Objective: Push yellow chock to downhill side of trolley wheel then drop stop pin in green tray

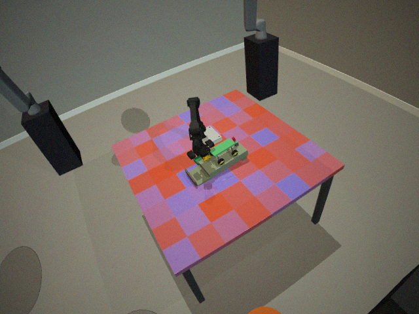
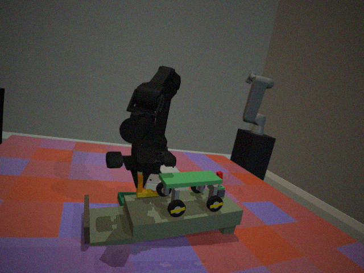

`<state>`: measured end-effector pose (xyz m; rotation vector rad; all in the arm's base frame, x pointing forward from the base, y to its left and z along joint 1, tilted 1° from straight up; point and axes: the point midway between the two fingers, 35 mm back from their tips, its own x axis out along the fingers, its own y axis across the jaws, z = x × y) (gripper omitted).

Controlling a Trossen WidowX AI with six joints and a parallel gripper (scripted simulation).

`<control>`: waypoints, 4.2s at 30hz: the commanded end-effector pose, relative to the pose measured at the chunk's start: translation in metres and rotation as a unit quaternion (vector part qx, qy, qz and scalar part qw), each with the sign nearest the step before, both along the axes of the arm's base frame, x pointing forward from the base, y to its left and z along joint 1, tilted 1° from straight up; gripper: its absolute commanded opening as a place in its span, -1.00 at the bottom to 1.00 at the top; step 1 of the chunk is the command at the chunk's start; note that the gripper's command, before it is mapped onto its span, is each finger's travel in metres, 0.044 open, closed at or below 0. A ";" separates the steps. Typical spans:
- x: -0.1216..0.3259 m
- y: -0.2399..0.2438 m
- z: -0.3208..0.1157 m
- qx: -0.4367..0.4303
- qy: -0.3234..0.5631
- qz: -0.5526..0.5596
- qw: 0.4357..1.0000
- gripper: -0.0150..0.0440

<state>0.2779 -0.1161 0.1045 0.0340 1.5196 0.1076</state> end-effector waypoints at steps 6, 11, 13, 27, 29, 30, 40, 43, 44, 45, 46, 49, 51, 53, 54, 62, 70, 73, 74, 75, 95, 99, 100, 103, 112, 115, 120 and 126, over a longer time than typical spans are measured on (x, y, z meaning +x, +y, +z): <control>0.000 0.000 0.000 0.000 0.000 0.000 1.000 -0.49; 0.000 0.000 0.000 0.000 0.000 0.000 1.000 -0.22; 0.000 0.000 0.000 0.000 0.000 0.000 1.000 -0.05; -0.003 -0.004 0.029 0.005 0.003 -0.002 1.000 0.15; -0.003 -0.004 0.035 0.005 0.003 -0.002 1.000 0.15; -0.003 -0.005 0.038 0.005 0.003 -0.002 1.000 0.15; -0.004 -0.007 0.052 0.003 0.005 -0.004 1.000 0.33; -0.003 -0.008 0.053 -0.001 0.002 -0.004 1.000 0.42; 0.000 -0.011 0.055 -0.014 -0.009 -0.004 1.000 0.33; 0.005 -0.017 0.060 -0.035 -0.027 -0.003 0.999 0.24; 0.009 -0.015 0.064 -0.041 -0.036 -0.018 0.998 0.15; 0.015 0.000 0.066 -0.026 -0.036 -0.069 0.997 0.15; 0.019 0.010 0.067 -0.016 -0.034 -0.103 0.994 0.15; 0.022 0.021 0.069 -0.006 -0.032 -0.137 0.990 0.15; 0.023 0.026 0.069 -0.001 -0.030 -0.153 0.988 0.15; 0.032 0.068 0.076 0.037 -0.011 -0.280 0.959 0.15; 0.034 0.110 0.082 0.070 0.021 -0.404 0.912 0.15; 0.034 0.126 0.084 0.080 0.035 -0.449 0.889 0.15; 0.034 0.131 0.085 0.084 0.040 -0.463 0.881 0.15; 0.033 0.137 0.085 0.086 0.046 -0.478 0.873 0.15; 0.014 0.220 0.099 0.103 0.144 -0.690 0.702 0.15; 0.014 0.220 0.099 0.103 0.144 -0.690 0.702 0.15; 0.014 0.220 0.099 0.103 0.144 -0.690 0.702 0.15; 0.014 0.221 0.095 0.103 0.144 -0.690 0.702 0.15; 0.015 0.225 0.082 0.103 0.144 -0.690 0.702 0.15; 0.015 0.227 0.078 0.103 0.144 -0.690 0.702 0.15; 0.015 0.229 0.071 0.103 0.144 -0.690 0.702 0.15; 0.015 0.229 0.070 0.103 0.144 -0.690 0.702 0.15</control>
